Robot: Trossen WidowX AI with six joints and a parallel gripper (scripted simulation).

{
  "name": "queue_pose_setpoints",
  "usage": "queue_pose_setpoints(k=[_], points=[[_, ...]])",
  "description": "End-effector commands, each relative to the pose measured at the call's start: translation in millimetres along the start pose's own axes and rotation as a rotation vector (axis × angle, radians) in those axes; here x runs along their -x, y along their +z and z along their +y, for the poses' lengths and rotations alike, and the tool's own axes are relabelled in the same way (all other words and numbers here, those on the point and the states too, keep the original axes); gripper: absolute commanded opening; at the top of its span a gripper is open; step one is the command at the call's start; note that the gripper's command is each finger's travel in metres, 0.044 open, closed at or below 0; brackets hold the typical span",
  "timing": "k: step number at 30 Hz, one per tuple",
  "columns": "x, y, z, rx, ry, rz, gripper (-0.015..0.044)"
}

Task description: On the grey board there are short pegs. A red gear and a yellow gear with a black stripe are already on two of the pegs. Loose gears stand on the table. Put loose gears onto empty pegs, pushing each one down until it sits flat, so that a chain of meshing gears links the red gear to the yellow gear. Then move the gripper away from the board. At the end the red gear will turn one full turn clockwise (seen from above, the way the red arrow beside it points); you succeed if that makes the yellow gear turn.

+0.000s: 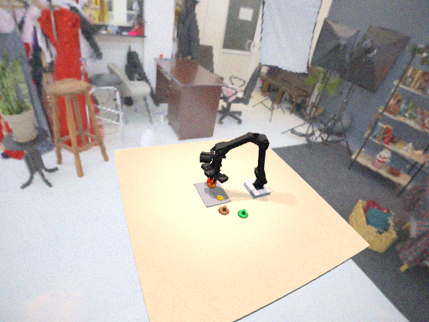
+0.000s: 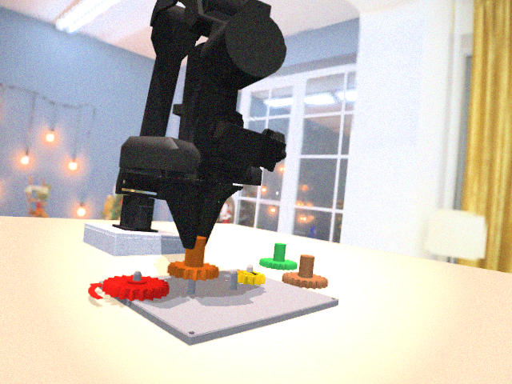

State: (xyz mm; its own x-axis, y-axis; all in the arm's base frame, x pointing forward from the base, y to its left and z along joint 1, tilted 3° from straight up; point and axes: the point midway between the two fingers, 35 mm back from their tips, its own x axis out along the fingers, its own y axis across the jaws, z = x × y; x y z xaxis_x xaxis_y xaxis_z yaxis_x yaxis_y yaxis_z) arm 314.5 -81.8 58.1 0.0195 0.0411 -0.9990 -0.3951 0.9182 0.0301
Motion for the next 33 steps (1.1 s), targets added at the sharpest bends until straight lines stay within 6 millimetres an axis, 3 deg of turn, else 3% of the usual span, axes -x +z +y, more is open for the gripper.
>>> queue_pose_setpoints(k=[1,9,13,33], points=[[-8.3,-0.9,0.5,-0.087,-0.001,0.004,0.0000],[-12.7,-1.8,0.3,-0.245,-0.001,0.004,0.0000],[-13.2,-1.5,-0.2,-0.245,-0.001,0.004,0.0000],[-17.9,-1.8,-0.2,0.126,0.000,0.004,0.0000]])
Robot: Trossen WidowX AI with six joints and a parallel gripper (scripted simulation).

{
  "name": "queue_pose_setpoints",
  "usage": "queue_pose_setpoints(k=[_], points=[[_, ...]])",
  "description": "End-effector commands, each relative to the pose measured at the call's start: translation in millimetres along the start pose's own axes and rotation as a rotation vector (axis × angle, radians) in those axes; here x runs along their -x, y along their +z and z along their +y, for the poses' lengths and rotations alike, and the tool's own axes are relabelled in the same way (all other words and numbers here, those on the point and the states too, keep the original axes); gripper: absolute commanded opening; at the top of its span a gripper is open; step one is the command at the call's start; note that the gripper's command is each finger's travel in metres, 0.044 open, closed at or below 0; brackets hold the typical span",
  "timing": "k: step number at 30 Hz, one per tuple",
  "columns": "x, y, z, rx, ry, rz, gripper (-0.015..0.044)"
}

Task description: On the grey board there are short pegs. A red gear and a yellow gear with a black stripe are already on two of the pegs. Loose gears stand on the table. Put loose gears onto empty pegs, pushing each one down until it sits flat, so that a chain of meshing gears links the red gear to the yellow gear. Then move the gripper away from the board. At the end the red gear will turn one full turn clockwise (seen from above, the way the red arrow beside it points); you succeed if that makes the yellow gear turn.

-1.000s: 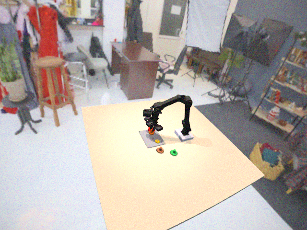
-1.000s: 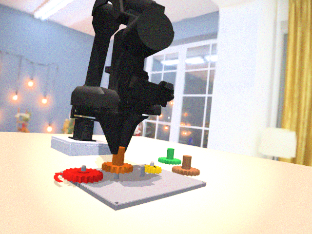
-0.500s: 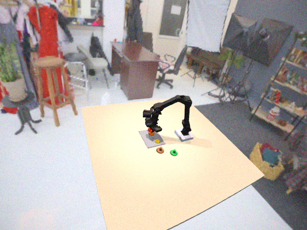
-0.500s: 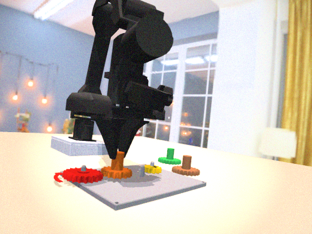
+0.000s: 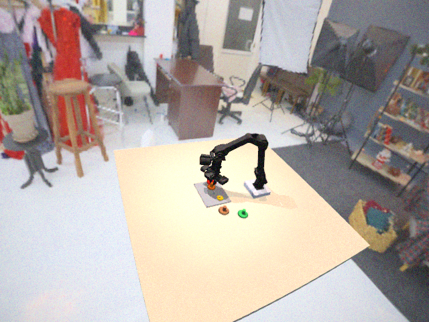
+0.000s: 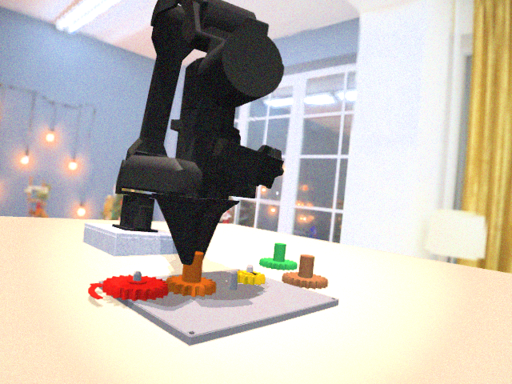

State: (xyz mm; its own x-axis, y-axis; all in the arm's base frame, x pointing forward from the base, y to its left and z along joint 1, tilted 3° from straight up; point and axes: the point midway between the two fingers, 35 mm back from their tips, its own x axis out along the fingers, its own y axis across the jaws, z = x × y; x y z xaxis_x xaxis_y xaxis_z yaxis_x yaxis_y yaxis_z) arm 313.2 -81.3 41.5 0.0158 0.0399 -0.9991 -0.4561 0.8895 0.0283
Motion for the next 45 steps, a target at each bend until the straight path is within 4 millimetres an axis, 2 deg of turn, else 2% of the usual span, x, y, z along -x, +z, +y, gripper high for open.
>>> queue_pose_setpoints(k=[1,7,12,13,18,24,27,28,30,34,36,38,45], points=[[-2,0,-1,0.061,-0.001,0.000,0.0000],[-3,1,-1,0.018,-0.001,0.000,0.0000],[-1,1,-1,-0.033,-0.001,0.000,0.0131],[-1,1,-1,-0.052,-0.001,0.000,0.0140],[9,1,-1,-0.105,-0.001,0.000,0.0140],[45,1,0,-0.133,-0.001,0.000,0.0140],[47,1,0,-0.134,-0.001,0.000,0.0140],[37,3,1,-0.126,-0.002,-0.003,0.0166],[38,14,19,-0.168,-0.001,-0.003,0.0219],[39,37,76,-0.300,0.002,-0.004,0.0324],[39,43,106,-0.368,0.004,-0.004,0.0376],[40,45,128,-0.417,0.006,-0.004,0.0429],[40,42,189,-0.563,0.013,-0.001,0.0440]])
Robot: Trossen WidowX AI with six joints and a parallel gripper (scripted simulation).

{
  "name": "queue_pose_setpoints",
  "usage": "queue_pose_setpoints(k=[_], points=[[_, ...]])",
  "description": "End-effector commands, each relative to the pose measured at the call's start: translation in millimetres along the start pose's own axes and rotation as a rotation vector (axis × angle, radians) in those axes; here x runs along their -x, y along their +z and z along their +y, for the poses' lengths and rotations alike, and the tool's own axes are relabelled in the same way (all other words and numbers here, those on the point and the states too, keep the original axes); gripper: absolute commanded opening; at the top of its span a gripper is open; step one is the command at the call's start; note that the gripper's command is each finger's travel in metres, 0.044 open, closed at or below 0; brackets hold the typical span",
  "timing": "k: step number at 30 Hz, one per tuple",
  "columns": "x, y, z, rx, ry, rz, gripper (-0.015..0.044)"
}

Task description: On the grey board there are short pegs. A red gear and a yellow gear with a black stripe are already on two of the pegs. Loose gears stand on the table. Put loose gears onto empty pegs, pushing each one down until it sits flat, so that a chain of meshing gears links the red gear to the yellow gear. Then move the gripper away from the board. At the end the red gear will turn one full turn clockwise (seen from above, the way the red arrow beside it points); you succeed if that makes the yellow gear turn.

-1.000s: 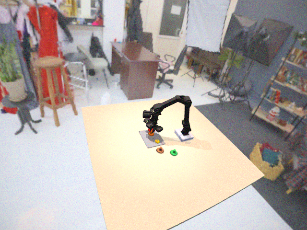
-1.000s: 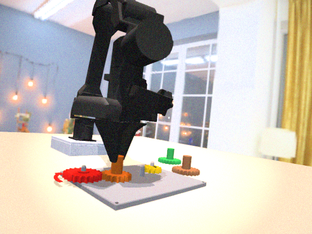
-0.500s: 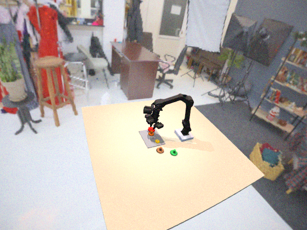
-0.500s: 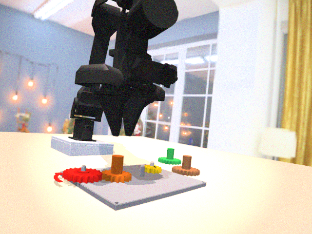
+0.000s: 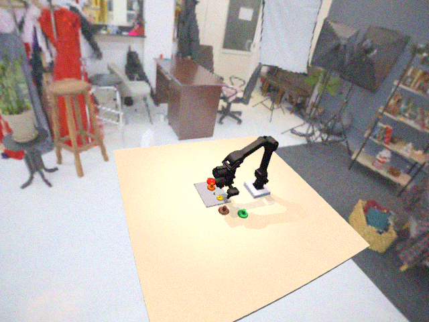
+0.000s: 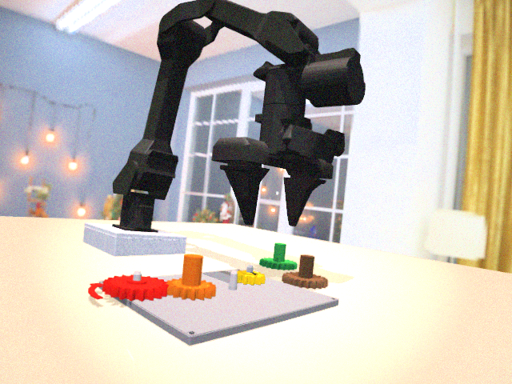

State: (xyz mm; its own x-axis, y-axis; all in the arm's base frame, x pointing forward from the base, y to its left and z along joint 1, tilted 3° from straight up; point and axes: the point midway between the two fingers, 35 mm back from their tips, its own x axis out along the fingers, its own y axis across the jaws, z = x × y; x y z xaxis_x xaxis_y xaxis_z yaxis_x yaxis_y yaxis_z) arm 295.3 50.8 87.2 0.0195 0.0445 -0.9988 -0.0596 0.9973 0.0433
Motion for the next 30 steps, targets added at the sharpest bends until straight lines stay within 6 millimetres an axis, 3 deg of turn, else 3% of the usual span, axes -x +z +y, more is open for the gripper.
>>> queue_pose_setpoints(k=[1,11,21,30], points=[[-1,-33,62,-0.170,0.009,0.006,0.0440],[-1,-81,120,-0.360,0.016,0.015,0.0440],[-1,-81,122,-0.362,0.016,0.015,0.0440],[-24,-81,123,-0.362,0.017,0.015,0.0440]])
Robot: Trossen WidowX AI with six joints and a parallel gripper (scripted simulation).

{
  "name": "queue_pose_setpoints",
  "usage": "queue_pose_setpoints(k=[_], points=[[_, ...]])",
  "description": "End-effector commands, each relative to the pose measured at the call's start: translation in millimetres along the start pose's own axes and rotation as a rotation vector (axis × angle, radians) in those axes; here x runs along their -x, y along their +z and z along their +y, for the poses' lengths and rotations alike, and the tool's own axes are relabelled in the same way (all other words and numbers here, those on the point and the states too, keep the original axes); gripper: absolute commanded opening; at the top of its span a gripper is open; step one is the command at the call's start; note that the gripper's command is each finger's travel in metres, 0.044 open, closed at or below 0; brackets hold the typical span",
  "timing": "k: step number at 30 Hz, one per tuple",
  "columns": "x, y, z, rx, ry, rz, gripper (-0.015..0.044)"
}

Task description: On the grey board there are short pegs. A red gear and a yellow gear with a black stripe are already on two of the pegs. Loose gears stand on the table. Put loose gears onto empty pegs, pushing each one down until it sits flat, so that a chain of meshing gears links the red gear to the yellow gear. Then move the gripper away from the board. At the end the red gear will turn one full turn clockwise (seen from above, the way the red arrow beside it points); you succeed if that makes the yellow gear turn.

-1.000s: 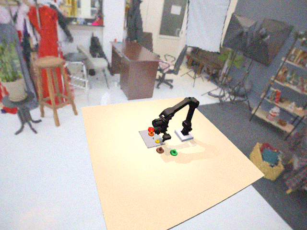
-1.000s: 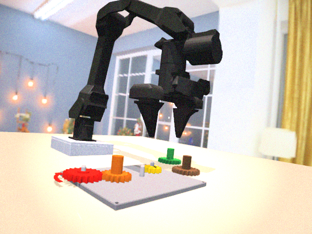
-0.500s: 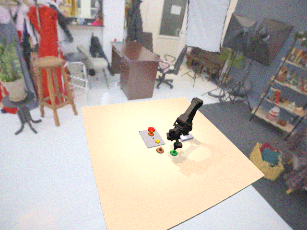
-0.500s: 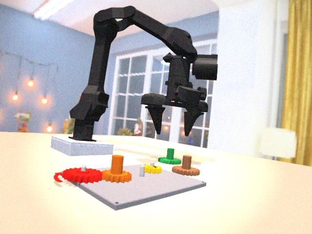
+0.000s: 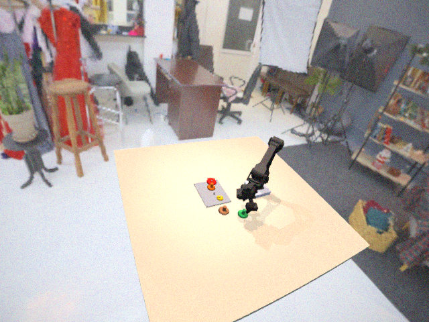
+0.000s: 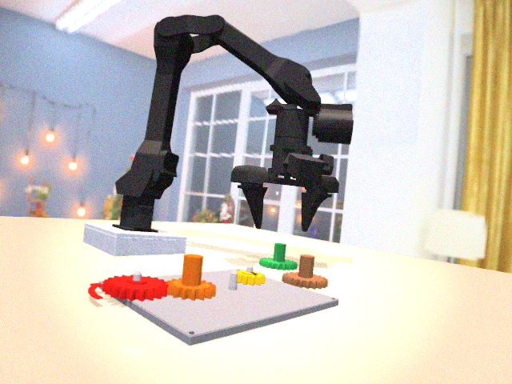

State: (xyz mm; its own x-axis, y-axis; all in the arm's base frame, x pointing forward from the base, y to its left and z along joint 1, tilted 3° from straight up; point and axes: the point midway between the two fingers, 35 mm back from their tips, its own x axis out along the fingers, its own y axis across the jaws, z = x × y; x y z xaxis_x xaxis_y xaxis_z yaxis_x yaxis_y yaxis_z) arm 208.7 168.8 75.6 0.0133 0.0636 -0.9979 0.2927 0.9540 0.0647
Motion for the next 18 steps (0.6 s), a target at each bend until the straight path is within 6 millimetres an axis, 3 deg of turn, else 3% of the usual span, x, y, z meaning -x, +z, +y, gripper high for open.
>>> queue_pose_setpoints(k=[1,18], points=[[-9,-2,-1,-0.005,-0.003,0.006,0.0440],[-34,-2,0,-0.005,-0.003,0.006,0.0440]])
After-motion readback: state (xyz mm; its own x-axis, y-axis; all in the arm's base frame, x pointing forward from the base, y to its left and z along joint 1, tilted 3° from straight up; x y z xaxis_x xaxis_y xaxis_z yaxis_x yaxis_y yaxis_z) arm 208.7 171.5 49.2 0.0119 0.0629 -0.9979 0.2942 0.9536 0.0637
